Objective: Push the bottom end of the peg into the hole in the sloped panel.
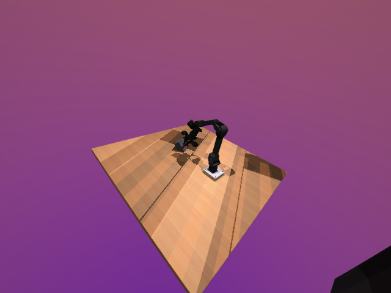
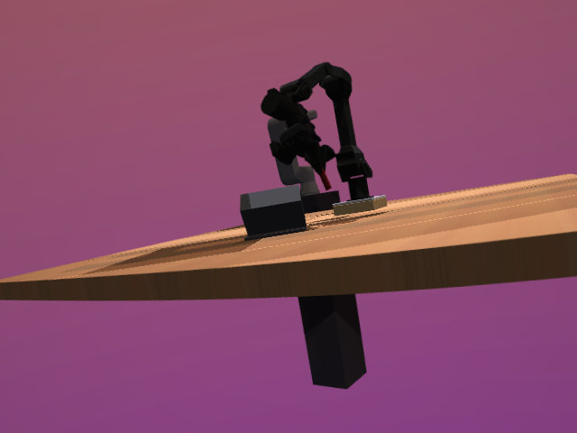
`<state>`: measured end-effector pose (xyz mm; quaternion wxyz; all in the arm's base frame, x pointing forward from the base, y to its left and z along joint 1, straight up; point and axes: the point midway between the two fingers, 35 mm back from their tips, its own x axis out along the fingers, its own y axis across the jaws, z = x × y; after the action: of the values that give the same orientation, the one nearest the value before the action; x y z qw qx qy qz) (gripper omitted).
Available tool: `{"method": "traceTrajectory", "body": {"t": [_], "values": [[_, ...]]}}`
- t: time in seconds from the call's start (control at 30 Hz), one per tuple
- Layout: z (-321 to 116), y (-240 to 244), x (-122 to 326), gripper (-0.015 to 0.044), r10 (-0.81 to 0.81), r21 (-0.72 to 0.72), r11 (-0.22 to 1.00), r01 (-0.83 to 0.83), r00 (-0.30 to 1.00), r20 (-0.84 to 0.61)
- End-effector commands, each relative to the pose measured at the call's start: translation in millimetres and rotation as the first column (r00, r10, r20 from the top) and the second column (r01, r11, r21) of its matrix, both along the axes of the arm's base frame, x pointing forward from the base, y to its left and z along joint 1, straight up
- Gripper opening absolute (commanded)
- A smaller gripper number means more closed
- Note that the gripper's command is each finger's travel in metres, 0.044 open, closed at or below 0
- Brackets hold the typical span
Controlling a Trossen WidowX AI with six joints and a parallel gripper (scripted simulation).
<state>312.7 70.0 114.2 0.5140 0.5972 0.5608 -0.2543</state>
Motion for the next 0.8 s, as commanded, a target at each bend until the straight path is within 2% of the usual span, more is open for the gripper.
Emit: {"method": "traceTrajectory", "body": {"t": [0.0,0.77], "values": [[-1.3,-4.2,0.2,0.0000,-0.046,0.025,0.999,0.046,0.999,-0.011],[0.5,-30.7,7.9,0.0000,-0.270,0.135,0.952,0.274,0.962,-0.051]]}}
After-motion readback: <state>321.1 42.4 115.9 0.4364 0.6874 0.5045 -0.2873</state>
